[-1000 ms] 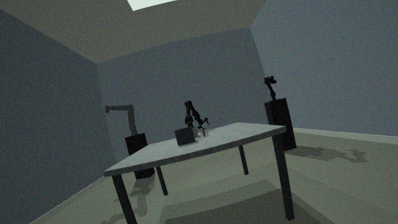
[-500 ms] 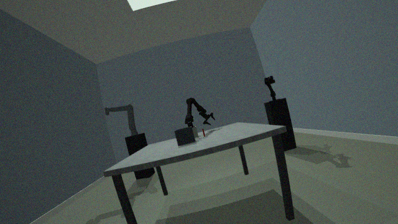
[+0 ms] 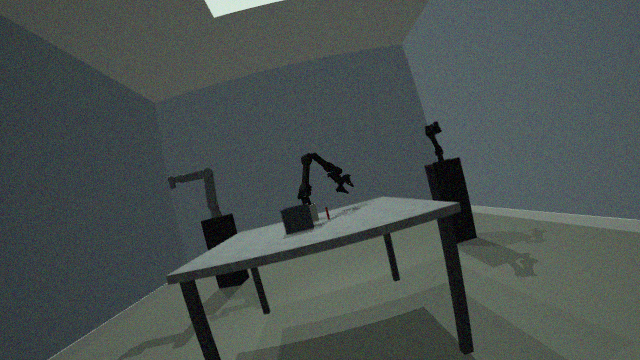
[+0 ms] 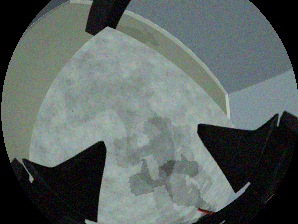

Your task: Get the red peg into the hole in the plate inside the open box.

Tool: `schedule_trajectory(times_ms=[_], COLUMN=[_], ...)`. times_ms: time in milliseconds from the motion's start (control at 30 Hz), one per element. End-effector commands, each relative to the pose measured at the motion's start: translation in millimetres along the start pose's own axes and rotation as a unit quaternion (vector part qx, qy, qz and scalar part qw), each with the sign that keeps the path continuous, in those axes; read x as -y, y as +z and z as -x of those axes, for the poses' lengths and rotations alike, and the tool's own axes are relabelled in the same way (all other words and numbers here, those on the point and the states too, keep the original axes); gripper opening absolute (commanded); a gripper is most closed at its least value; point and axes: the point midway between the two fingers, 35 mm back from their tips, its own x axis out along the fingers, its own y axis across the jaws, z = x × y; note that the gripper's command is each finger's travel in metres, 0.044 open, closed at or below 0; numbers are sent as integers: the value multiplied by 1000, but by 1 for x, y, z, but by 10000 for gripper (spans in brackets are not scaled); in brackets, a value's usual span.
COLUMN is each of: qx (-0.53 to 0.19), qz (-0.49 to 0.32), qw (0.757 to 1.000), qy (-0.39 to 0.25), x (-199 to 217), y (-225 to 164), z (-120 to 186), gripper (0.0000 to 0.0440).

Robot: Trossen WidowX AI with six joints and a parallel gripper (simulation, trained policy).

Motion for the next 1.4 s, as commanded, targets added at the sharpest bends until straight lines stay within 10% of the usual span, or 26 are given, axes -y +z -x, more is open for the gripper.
schedule_trajectory(times_ms=[0, 667, 1367], qx=[-12, -80, -144], qz=[-44, -370, -661], qw=[999, 923, 723], qy=[-6, -71, -139], x=[21, 169, 283], y=[-4, -49, -144], z=[-3, -11, 7], gripper=[437, 388, 358])
